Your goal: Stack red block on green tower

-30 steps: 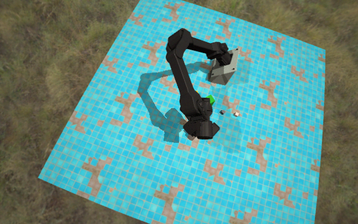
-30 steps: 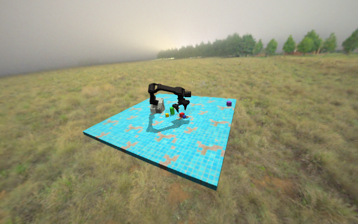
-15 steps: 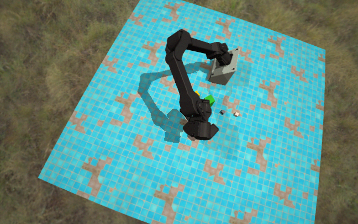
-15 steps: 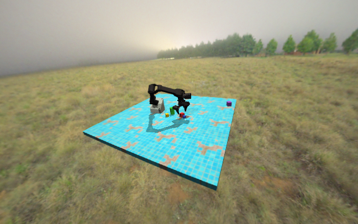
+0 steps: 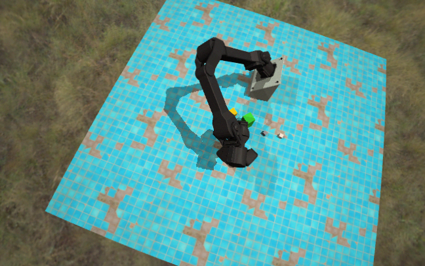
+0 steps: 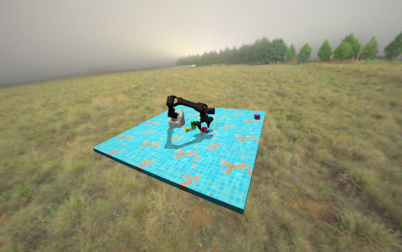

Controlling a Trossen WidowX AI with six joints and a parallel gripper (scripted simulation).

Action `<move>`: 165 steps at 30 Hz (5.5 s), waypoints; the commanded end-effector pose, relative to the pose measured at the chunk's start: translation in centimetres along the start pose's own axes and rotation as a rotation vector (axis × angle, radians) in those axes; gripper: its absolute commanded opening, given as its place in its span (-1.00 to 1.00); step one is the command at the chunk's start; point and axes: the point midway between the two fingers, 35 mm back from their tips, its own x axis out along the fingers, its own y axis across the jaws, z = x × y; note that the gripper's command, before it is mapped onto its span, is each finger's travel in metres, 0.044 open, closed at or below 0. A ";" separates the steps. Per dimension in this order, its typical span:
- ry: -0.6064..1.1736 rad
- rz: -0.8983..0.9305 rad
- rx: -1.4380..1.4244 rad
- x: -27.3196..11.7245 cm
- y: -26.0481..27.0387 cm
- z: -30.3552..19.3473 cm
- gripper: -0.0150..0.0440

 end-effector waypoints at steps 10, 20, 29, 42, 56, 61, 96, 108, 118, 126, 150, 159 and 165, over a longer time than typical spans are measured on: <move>0.000 -0.006 -0.008 0.9 -0.1 -0.2 1.00; 0.000 -0.006 -0.008 0.9 -0.1 -0.2 0.91; 0.000 -0.006 -0.008 0.9 -0.1 -0.2 0.11; 0.000 -0.005 -0.008 -0.4 0.0 -0.2 -0.49; 0.002 -0.004 -0.008 -6.7 0.0 -0.2 -0.49; 0.002 -0.003 -0.008 -9.0 0.1 -0.2 -0.49; 0.007 0.002 -0.013 -11.4 -1.7 -8.4 -0.49; 0.007 -0.003 -0.013 -10.8 -3.3 -12.9 -0.49; 0.007 -0.004 -0.013 -9.6 -3.4 -13.1 -0.49; 0.006 -0.004 -0.013 -6.9 -3.4 -13.1 -0.49; 0.006 -0.004 -0.013 -6.8 -3.4 -13.2 -0.49; 0.010 -0.004 -0.011 -6.8 -3.4 -13.2 -0.31; 0.010 -0.004 -0.011 -6.8 -3.4 -13.2 0.22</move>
